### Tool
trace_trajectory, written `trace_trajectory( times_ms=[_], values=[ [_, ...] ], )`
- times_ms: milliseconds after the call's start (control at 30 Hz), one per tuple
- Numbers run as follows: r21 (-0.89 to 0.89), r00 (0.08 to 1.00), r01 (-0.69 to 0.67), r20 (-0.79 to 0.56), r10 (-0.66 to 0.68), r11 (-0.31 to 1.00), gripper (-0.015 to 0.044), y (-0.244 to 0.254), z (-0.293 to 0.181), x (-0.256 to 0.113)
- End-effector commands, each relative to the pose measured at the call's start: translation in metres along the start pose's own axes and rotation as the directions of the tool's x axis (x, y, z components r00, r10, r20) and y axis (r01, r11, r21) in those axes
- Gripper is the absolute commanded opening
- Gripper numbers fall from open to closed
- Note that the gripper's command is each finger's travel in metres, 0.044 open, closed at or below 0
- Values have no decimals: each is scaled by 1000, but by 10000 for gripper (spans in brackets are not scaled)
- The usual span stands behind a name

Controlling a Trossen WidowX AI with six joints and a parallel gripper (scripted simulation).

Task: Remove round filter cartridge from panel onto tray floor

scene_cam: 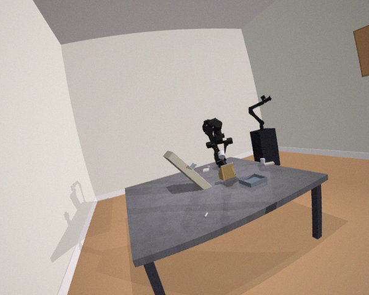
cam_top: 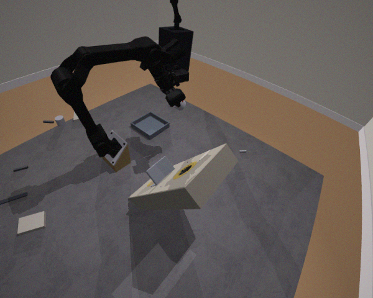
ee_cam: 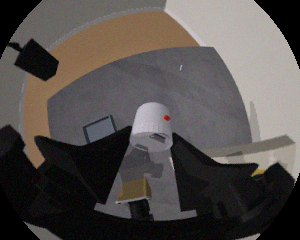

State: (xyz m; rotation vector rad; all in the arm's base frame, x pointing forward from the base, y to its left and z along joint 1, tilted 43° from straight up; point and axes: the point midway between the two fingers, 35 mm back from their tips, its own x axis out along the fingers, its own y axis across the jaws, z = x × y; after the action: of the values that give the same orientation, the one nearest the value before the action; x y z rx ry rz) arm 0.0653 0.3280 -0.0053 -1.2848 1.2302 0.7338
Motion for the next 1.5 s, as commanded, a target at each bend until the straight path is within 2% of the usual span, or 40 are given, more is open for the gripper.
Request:
trace_trajectory(
  times_ms=[0,233,467,1067,1200,1467],
  values=[
    [-88,999,-42,11,43,995,0,16,2,4],
    [-101,999,-50,12,51,994,0,21,0,6],
    [-236,991,-129,6,135,963,0,71,-19,29],
    [-560,942,-316,-90,323,766,0,167,-109,83],
    [-609,930,-344,-113,350,715,0,179,-128,92],
    [-611,929,-345,-114,352,712,0,180,-133,101]
  ],
)
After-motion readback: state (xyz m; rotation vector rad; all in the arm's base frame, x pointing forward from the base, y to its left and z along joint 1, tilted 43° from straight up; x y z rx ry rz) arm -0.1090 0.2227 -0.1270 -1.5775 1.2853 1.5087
